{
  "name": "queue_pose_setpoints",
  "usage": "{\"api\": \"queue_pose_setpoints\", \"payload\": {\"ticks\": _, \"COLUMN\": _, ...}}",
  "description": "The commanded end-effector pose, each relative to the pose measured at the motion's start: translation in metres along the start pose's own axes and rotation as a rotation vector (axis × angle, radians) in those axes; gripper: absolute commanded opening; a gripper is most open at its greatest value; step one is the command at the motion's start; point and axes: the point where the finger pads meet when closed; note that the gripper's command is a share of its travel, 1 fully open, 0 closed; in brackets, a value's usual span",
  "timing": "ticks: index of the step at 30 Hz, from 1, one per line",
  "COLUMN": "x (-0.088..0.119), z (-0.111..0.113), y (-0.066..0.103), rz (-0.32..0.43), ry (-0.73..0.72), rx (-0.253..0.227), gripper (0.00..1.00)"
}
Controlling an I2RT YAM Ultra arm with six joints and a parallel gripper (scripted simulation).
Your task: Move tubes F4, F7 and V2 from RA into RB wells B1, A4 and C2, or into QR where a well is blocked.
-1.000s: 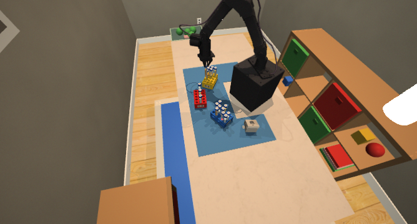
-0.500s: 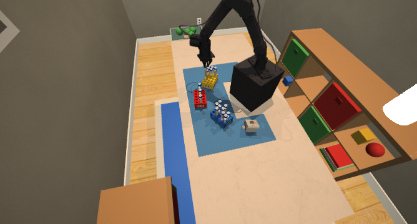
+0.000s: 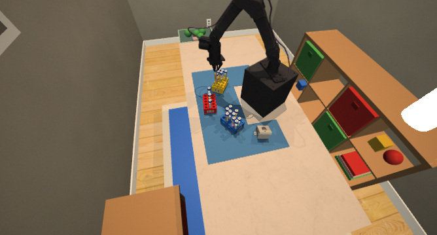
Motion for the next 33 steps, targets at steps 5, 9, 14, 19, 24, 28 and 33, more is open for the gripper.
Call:
{"api": "queue_pose_setpoints", "payload": {"ticks": 5, "x": 0.0047, "z": 0.0034, "y": -0.0083, "rz": 0.003, "ry": 0.006, "rx": 0.003, "gripper": 0.00}}
{"api": "queue_pose_setpoints", "payload": {"ticks": 9, "x": 0.0051, "z": 0.0033, "y": -0.0097, "rz": 0.004, "ry": 0.007, "rx": 0.004, "gripper": 0.00}}
{"api": "queue_pose_setpoints", "payload": {"ticks": 14, "x": 0.0052, "z": 0.0035, "y": -0.0108, "rz": 0.004, "ry": 0.007, "rx": 0.004, "gripper": 0.00}}
{"api": "queue_pose_setpoints", "payload": {"ticks": 19, "x": 0.0091, "z": 0.0007, "y": -0.0143, "rz": 0.013, "ry": 0.007, "rx": 0.010, "gripper": 0.00}}
{"api": "queue_pose_setpoints", "payload": {"ticks": 24, "x": 0.0050, "z": 0.0000, "y": -0.0147, "rz": 0.007, "ry": 0.003, "rx": 0.006, "gripper": 0.00}}
{"api": "queue_pose_setpoints", "payload": {"ticks": 28, "x": 0.0043, "z": -0.0004, "y": -0.0153, "rz": 0.007, "ry": 0.002, "rx": 0.006, "gripper": 0.00}}
{"api": "queue_pose_setpoints", "payload": {"ticks": 33, "x": 0.0043, "z": -0.0028, "y": -0.0175, "rz": 0.010, "ry": 0.001, "rx": 0.008, "gripper": 0.00}}
Point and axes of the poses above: the point where the finger pads meet when closed, its own y axis back along the fingers, its own z axis across the jaws, x = y × z, and after that the axes turned 13 degrees about y, right-handed
